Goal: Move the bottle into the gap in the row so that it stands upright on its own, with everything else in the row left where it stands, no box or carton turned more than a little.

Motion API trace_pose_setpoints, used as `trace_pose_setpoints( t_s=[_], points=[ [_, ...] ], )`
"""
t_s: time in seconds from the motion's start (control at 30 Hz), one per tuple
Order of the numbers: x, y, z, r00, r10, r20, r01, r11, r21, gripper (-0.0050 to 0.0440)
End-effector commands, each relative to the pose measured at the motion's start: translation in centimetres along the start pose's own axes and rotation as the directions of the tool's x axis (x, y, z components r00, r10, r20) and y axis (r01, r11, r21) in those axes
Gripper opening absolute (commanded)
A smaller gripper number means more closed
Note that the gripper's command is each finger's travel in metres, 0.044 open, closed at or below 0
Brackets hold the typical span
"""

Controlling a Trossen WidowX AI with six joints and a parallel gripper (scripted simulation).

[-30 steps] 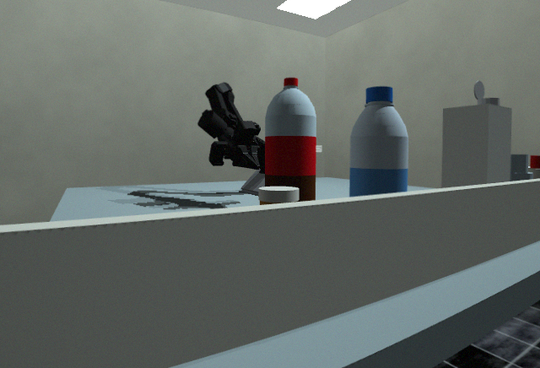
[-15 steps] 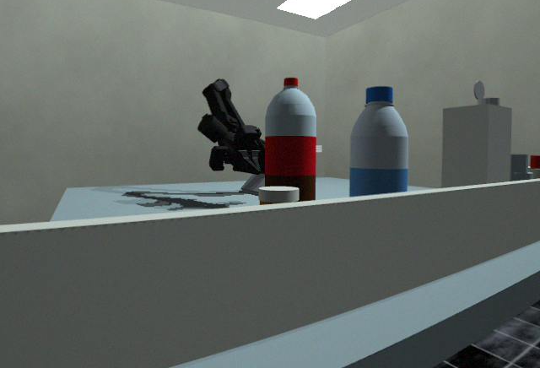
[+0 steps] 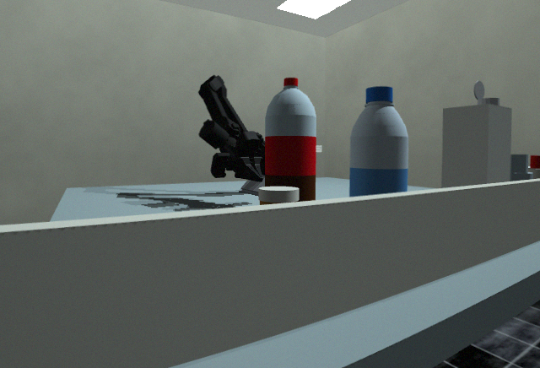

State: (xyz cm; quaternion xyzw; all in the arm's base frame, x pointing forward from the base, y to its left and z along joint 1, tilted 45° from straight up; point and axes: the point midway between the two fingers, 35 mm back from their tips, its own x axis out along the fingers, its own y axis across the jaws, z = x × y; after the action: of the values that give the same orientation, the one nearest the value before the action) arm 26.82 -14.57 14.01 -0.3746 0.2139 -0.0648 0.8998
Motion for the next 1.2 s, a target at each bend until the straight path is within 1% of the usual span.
trace_pose_setpoints(
  t_s=[0.0,0.73,0.9,1.1,1.17],
  points=[
    [0.6,-0.3,-0.1,1.000,-0.006,0.009,0.007,1.000,-0.008,-0.0050],
    [3.2,0.1,-2.0,1.000,-0.007,0.009,0.007,1.000,-0.009,-0.0050],
    [3.8,1.1,-1.9,1.000,-0.002,0.003,0.002,1.000,0.000,-0.0050],
    [4.0,0.1,-1.4,1.000,-0.018,0.015,0.018,1.000,-0.010,-0.0050],
    [4.2,0.2,-1.5,1.000,-0.013,0.010,0.013,1.000,-0.009,-0.0050]
  ],
)
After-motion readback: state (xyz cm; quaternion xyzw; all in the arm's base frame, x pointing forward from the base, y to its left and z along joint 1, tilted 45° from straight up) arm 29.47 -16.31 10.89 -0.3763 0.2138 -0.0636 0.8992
